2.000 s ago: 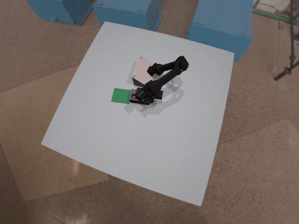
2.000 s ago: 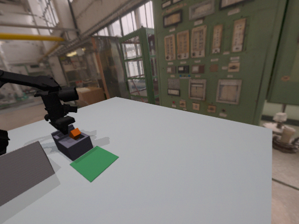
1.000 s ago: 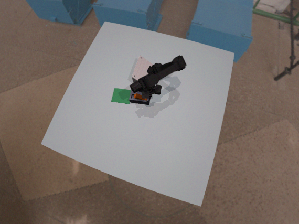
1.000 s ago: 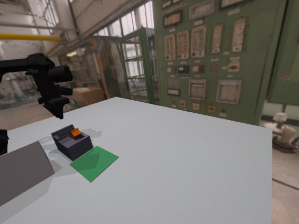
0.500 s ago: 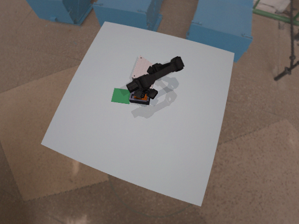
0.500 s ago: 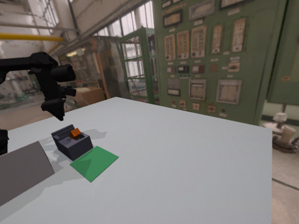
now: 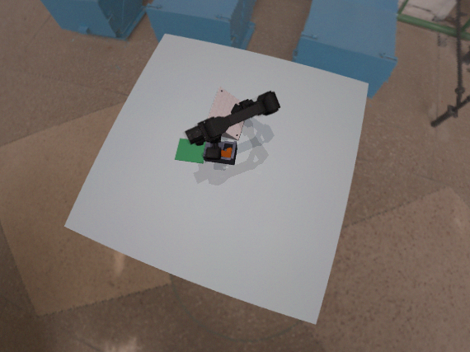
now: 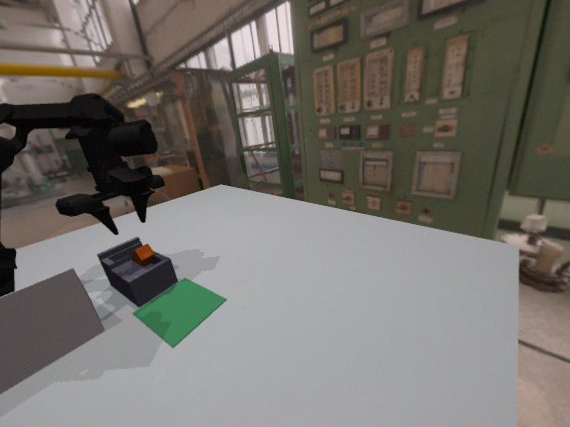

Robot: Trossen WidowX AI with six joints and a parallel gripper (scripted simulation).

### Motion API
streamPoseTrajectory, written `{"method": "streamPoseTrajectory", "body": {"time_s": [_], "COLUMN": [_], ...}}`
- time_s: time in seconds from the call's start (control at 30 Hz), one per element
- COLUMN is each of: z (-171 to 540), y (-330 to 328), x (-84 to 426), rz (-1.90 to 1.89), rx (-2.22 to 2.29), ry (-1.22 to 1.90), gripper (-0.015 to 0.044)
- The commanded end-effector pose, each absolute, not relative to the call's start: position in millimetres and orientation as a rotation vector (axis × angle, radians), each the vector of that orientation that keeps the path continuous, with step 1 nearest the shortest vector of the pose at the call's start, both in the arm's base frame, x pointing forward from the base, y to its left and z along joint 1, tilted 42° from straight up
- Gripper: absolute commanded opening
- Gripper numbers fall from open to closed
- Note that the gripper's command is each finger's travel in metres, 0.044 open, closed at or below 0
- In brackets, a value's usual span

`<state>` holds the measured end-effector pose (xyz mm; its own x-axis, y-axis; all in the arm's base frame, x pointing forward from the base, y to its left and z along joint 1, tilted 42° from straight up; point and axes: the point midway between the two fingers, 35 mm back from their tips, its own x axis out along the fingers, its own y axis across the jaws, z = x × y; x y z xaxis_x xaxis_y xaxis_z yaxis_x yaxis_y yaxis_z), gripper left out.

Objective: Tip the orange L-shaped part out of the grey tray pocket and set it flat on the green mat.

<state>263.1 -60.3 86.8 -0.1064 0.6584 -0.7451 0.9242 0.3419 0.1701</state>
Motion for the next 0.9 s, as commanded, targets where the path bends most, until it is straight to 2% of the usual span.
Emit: {"method": "streamPoseTrajectory", "body": {"time_s": [0.0, 0.87], "z": [83.0, 44.8], "y": [-65.9, -32.7], "x": [265.7, 261.5], "rz": [-0.559, -0.558], "rx": [1.466, 1.466], "ry": [1.839, 1.838], "gripper": [0.028, 0.028]}}
